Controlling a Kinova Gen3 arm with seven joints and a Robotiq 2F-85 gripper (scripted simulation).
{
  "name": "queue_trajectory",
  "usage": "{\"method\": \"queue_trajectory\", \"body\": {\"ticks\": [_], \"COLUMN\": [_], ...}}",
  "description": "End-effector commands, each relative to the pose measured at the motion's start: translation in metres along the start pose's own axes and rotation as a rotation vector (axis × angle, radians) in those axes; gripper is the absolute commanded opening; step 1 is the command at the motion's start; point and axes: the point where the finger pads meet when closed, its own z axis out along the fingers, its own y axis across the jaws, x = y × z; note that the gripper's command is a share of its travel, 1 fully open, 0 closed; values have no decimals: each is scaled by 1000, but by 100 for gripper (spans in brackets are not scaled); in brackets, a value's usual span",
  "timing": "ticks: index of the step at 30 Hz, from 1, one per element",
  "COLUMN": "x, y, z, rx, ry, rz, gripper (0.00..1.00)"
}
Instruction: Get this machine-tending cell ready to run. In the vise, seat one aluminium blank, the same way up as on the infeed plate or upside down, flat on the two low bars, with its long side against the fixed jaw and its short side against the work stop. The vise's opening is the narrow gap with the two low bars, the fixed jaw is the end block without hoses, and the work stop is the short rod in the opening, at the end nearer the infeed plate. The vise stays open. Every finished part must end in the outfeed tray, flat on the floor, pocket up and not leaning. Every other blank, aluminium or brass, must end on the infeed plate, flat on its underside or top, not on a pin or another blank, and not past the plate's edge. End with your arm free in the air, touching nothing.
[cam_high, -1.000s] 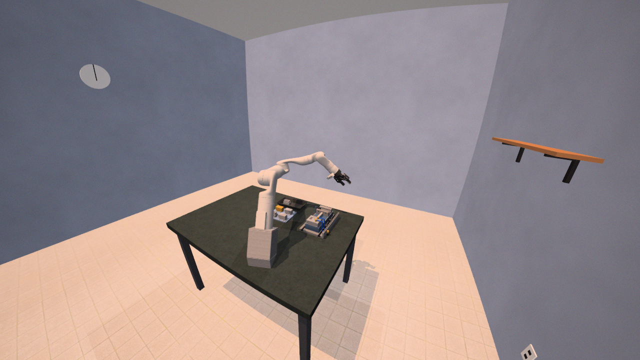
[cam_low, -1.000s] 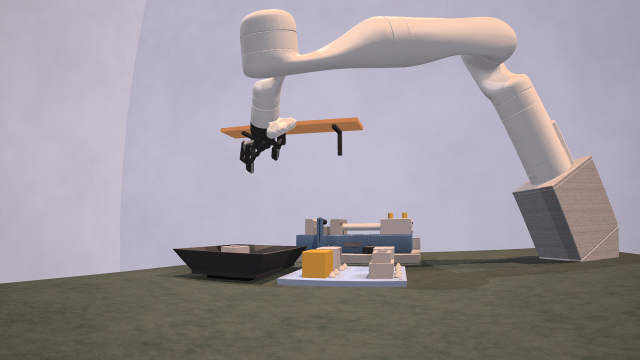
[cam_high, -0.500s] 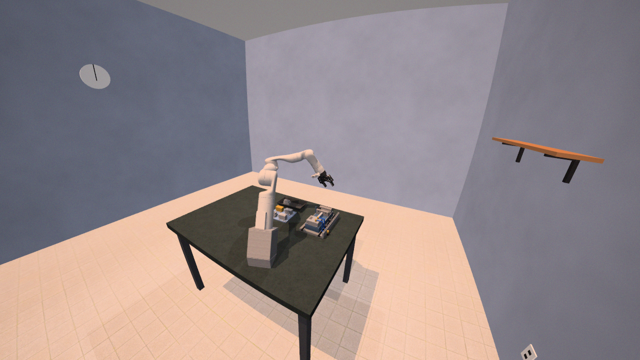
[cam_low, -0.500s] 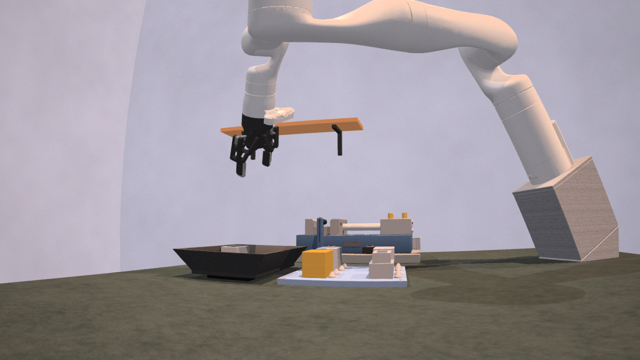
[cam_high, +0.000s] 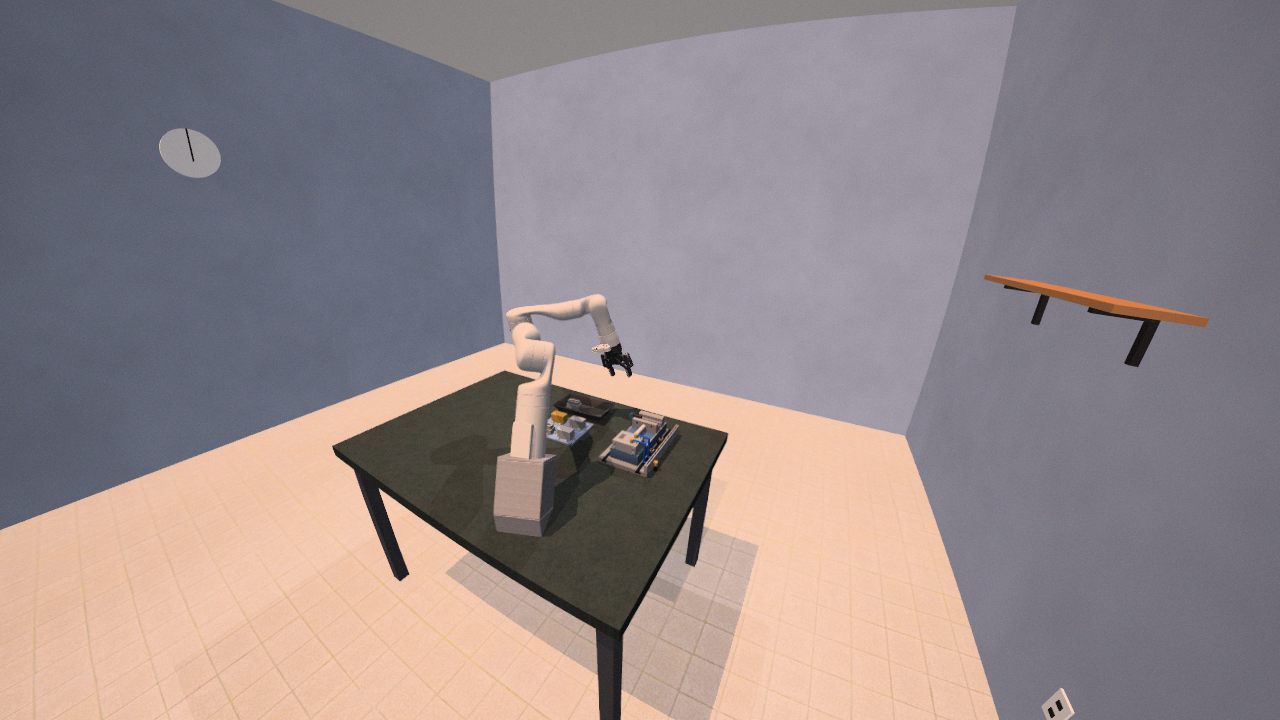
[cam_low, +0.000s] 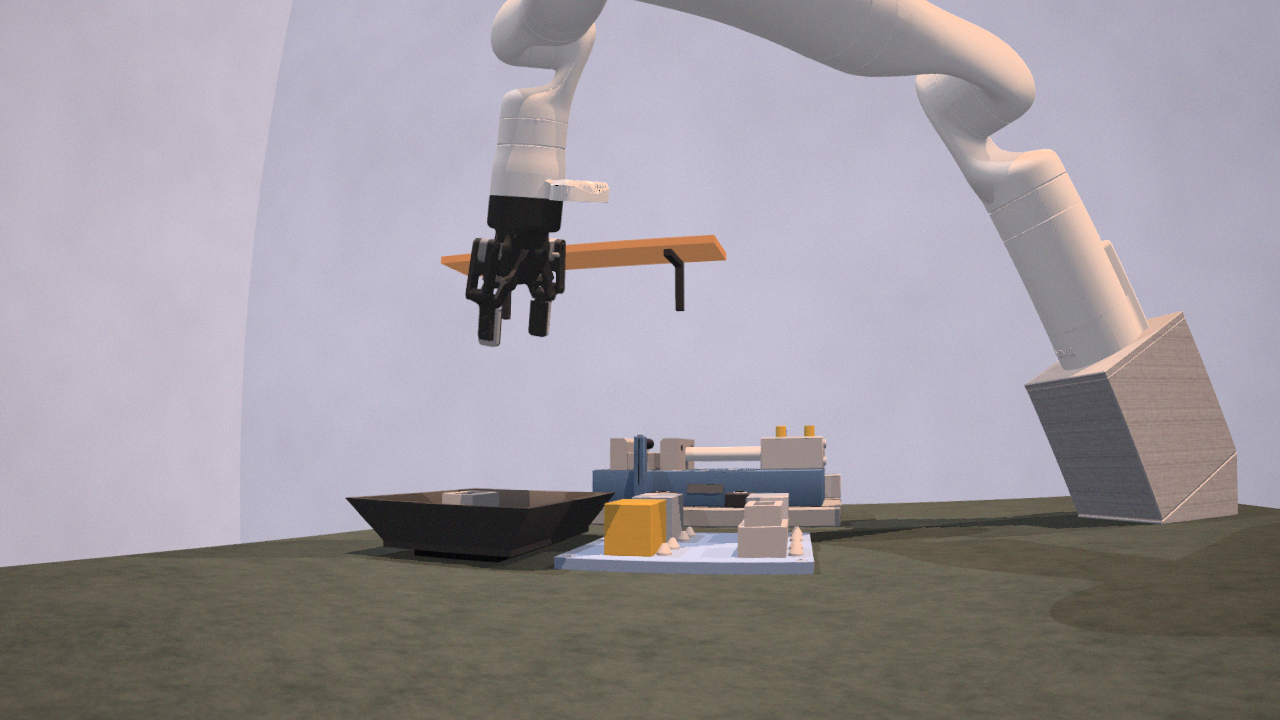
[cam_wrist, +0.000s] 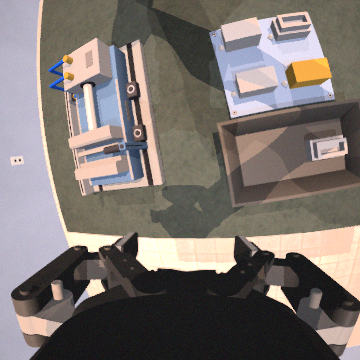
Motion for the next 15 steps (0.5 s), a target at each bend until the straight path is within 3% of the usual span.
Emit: {"method": "queue_trajectory", "body": {"ticks": [1, 3, 5, 11, 15], "x": [21, 38, 38, 99, 122], "y": [36, 51, 51, 101, 116], "z": [-12, -19, -19, -47, -58], "rx": [-58, -91, -91, -207, -248], "ry": [21, 47, 47, 142, 178], "rz": [-40, -59, -59, -130, -156], "gripper": [100, 100, 100, 100, 100]}}
